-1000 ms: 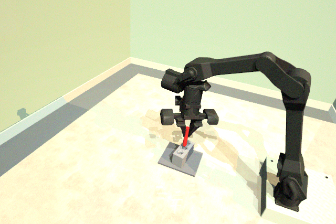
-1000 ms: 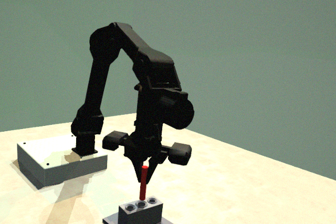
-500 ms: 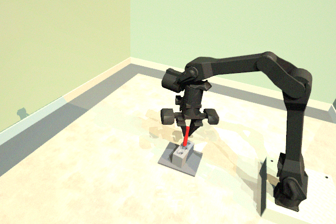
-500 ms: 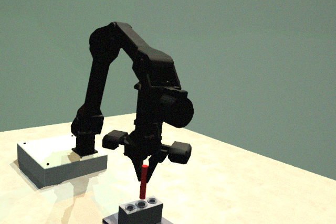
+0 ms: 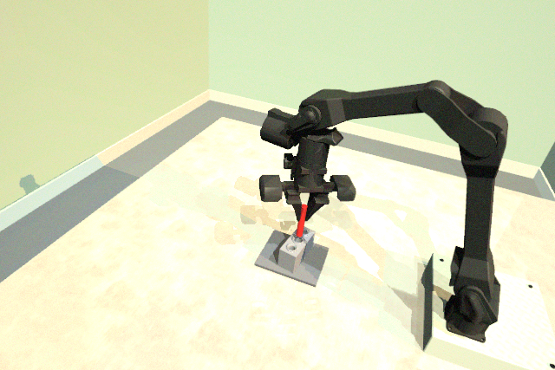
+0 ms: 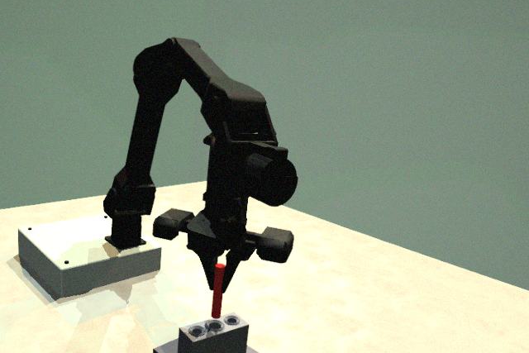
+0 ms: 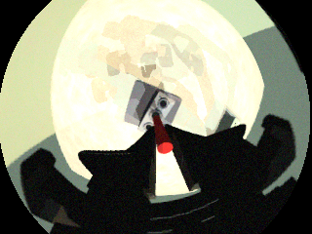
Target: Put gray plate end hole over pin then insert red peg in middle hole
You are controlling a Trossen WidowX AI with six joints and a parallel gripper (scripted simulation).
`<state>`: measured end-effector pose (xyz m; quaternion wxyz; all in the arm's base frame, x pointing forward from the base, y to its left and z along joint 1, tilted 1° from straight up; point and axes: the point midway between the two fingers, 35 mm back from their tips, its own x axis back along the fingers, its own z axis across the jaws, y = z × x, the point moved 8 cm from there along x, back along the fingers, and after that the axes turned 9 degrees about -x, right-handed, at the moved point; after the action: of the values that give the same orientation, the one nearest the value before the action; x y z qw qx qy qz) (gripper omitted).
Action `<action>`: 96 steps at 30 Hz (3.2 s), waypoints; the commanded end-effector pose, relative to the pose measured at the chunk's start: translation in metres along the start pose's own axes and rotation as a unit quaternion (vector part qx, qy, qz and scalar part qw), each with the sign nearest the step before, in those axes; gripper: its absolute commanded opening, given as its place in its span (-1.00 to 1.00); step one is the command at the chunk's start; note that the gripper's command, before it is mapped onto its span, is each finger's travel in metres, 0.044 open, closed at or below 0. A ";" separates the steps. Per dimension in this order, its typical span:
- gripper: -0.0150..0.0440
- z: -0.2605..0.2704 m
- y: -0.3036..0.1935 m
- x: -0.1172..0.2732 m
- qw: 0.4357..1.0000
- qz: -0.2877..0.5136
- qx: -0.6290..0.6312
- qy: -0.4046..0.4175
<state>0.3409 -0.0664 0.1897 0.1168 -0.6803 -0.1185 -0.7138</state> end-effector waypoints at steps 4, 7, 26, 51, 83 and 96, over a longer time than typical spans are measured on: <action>-0.49 0.000 -0.001 -0.001 1.000 0.002 0.000 0.000; -0.49 0.000 0.000 0.000 1.000 0.001 0.000 0.000; -0.49 -0.001 -0.002 -0.017 1.000 0.001 0.000 0.000; -0.49 -0.001 0.000 -0.017 1.000 -0.001 0.001 0.002; -0.49 0.000 0.000 -0.018 1.000 -0.001 0.001 0.002; -0.31 -0.001 0.000 -0.018 1.000 -0.001 0.000 0.001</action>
<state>0.3410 -0.0665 0.1712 0.1165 -0.6797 -0.1187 -0.7144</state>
